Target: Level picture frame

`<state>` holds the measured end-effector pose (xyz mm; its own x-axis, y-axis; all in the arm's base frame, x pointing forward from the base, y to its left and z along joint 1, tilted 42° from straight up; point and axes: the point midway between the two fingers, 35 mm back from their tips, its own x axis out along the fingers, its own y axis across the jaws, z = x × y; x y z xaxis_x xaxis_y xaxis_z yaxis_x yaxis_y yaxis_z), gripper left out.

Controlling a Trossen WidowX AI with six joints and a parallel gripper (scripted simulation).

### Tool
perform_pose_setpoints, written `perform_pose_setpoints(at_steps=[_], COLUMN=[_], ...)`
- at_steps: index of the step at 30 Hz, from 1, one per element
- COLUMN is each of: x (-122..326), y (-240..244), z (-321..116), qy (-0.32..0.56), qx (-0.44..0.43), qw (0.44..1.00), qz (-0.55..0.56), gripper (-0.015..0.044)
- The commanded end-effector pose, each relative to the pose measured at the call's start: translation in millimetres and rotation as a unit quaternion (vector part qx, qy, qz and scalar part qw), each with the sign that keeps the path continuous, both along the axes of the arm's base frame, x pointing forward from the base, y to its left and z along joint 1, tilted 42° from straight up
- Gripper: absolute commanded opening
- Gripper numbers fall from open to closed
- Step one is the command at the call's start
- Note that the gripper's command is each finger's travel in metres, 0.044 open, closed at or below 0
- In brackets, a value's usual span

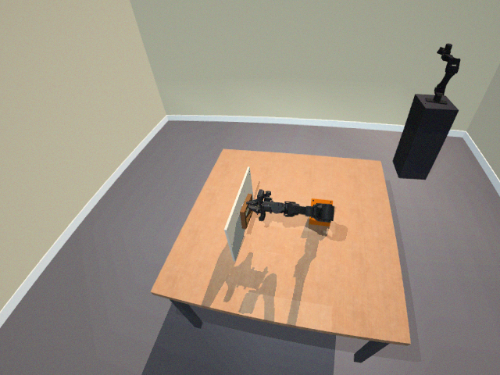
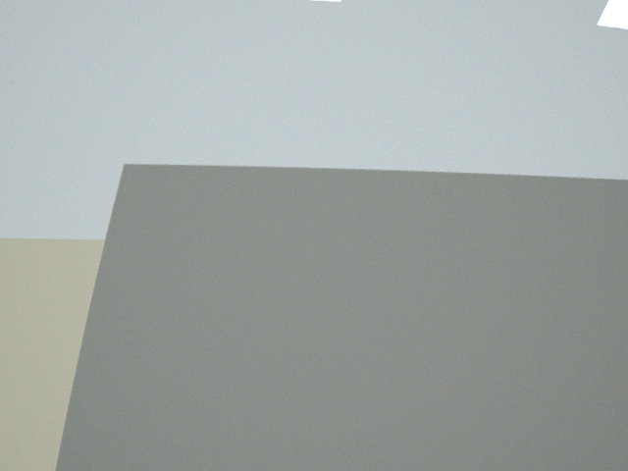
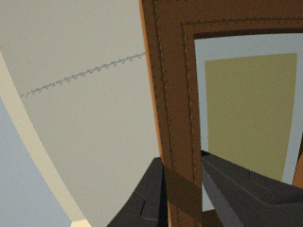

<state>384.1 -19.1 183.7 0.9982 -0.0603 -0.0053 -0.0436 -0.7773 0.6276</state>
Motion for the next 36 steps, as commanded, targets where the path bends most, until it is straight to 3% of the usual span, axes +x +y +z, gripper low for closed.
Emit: perform_pose_setpoints(at_steps=[1, 36], x=[1.5, 2.2], y=[-1.5, 4.9], z=[3.8, -2.3], qy=[-0.007, -0.004], qx=[0.002, -0.003], qw=[1.000, 1.000], qz=[-0.006, -0.002], gripper=[0.0000, 0.0000])
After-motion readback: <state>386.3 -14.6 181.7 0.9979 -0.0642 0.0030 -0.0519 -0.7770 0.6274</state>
